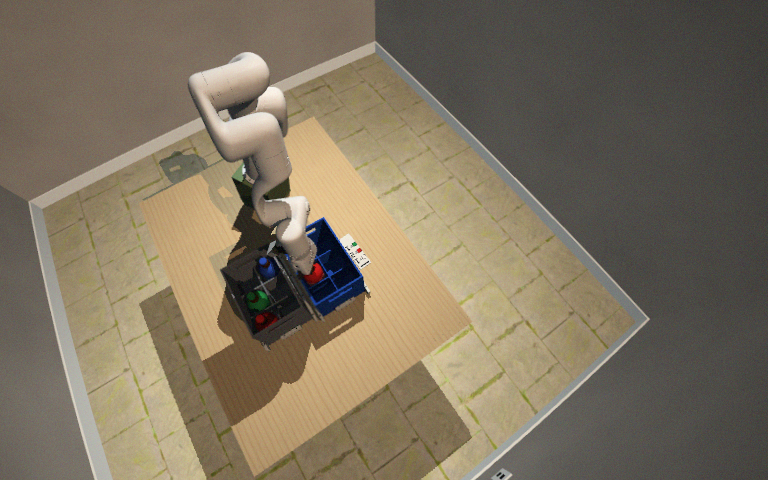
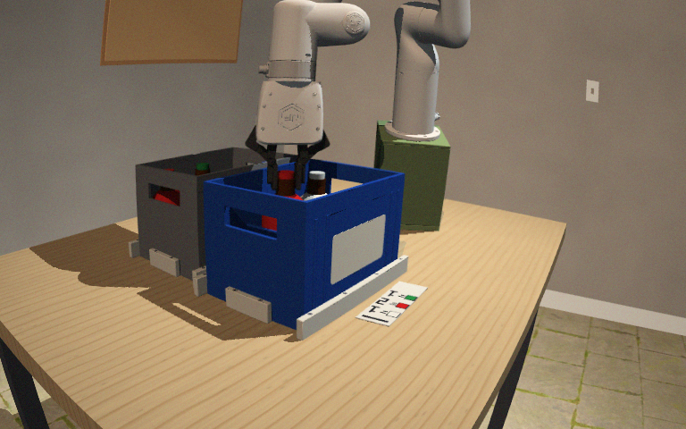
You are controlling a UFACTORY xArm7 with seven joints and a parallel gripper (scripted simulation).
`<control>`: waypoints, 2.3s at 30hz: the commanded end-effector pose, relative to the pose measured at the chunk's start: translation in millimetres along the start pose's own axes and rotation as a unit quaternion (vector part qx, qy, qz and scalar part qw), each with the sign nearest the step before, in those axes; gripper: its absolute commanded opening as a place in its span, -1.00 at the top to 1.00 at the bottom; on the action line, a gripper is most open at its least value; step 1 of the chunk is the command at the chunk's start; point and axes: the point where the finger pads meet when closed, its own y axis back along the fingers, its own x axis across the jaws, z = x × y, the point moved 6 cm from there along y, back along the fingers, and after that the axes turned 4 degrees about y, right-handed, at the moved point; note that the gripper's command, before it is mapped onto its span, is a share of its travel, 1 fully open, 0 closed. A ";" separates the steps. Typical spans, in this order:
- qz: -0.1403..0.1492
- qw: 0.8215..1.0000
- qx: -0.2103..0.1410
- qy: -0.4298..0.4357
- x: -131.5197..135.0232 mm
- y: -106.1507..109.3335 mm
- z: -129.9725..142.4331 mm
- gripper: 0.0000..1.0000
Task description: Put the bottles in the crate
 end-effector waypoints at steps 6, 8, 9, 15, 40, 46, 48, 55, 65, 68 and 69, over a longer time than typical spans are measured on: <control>-0.002 1.000 -0.001 0.000 -1.2 -3.3 0.6 1.00; -0.002 1.000 -0.001 0.000 -1.2 -4.3 0.6 1.00; -0.002 1.000 -0.001 0.000 -1.2 -4.8 0.6 1.00; -0.002 1.000 -0.001 0.000 -1.2 -6.8 0.6 1.00; -0.002 1.000 -0.001 0.000 -1.2 -13.7 0.6 -0.29; -0.002 1.000 -0.001 0.000 -1.2 -13.7 0.6 -0.29; -0.002 1.000 -0.001 0.000 -1.2 -13.7 0.6 -0.29; -0.002 1.000 -0.001 0.000 -1.2 -13.6 0.7 -0.29; -0.002 1.000 -0.001 0.000 -1.2 -13.7 0.6 -0.29; -0.002 1.000 -0.001 0.000 -1.2 -13.6 0.7 -0.29; -0.002 1.000 -0.001 0.000 -1.2 -13.6 0.7 -0.29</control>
